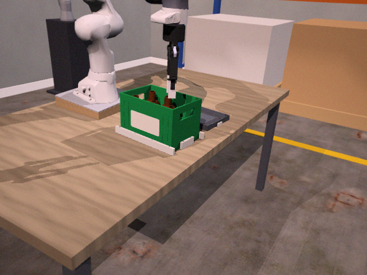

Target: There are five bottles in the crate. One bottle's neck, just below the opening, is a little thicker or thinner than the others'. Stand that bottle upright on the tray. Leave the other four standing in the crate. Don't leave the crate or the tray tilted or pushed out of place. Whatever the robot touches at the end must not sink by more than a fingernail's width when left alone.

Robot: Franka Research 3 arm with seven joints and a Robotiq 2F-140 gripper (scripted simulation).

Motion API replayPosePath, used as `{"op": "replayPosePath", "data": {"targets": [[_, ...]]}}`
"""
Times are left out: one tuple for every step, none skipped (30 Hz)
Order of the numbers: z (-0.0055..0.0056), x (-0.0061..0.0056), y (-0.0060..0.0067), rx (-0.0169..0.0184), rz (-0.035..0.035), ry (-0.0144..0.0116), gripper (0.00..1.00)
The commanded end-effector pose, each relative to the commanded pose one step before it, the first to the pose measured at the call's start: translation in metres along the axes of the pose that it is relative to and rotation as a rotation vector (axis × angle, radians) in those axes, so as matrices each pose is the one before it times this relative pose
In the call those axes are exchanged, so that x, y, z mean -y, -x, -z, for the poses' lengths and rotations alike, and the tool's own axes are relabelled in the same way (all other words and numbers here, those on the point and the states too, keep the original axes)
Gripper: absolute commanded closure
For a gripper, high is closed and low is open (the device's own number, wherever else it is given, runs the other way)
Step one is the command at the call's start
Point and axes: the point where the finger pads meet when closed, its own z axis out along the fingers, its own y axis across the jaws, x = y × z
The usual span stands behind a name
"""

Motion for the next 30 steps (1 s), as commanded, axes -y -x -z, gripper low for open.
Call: {"op": "replayPosePath", "data": {"targets": [[-0.00366,0.00123,0.00244,0.00843,0.005,-0.00318,0.56],[-0.00135,0.00002,0.00002,0.0,0.0,0.0,0.56],[-0.00134,0.00003,0.00002,0.0,0.0,0.0,0.56],[-0.00132,0.00002,0.00002,0.0,0.0,0.0,0.56],[-0.00129,0.00002,0.00002,0.0,0.0,0.0,0.56],[-0.00127,0.00002,0.00002,0.0,0.0,0.0,0.56],[-0.00123,0.00002,0.00002,0.0,0.0,0.0,0.56],[-0.00119,0.00002,0.00002,0.0,0.0,0.0,0.56],[-0.00114,0.00001,0.00001,0.0,0.0,0.0,0.56],[-0.0011,0.00002,0.00002,0.0,0.0,0.0,0.56],[-0.00104,0.00002,0.00002,0.0,0.0,0.0,0.56],[-0.00099,0.00002,0.00001,0.0,0.0,0.0,0.56],[-0.00092,0.00001,0.00001,0.0,0.0,0.0,0.56],[-0.00086,0.00001,0.00001,0.0,0.0,0.0,0.56],[0.0,0.0,0.0,0.0,0.0,0.0,0.56],[0.0,0.0,0.0,0.0,0.0,0.0,0.56],[-0.0008,0.00001,0.00001,0.0,0.0,0.0,0.56],[-0.00073,0.00001,0.00001,0.0,0.0,0.0,0.56],[-0.00066,0.00001,0.00001,0.0,0.0,0.0,0.56],[-0.00059,0.00001,0.00001,0.0,0.0,0.0,0.56],[-0.00052,0.00001,0.00001,0.0,0.0,0.0,0.56],[-0.00045,0.00001,0.00001,0.0,0.0,0.0,0.56],[-0.00038,0.00001,0.00001,0.0,0.0,0.0,0.56],[-0.00032,0.0,0.0,0.0,0.0,0.0,0.56],[-0.00026,0.0,0.0,0.0,0.0,0.0,0.56],[-0.0002,0.0,0.0,0.0,0.0,0.0,0.56],[-0.00015,0.0,0.0,0.0,0.0,0.0,0.56],[-0.0001,0.0,0.0,0.0,0.0,0.0,0.56],[-0.00007,0.0,0.0,0.0,0.0,0.0,0.56],[-0.00003,0.0,0.0,0.0,0.0,0.0,0.56]]}}
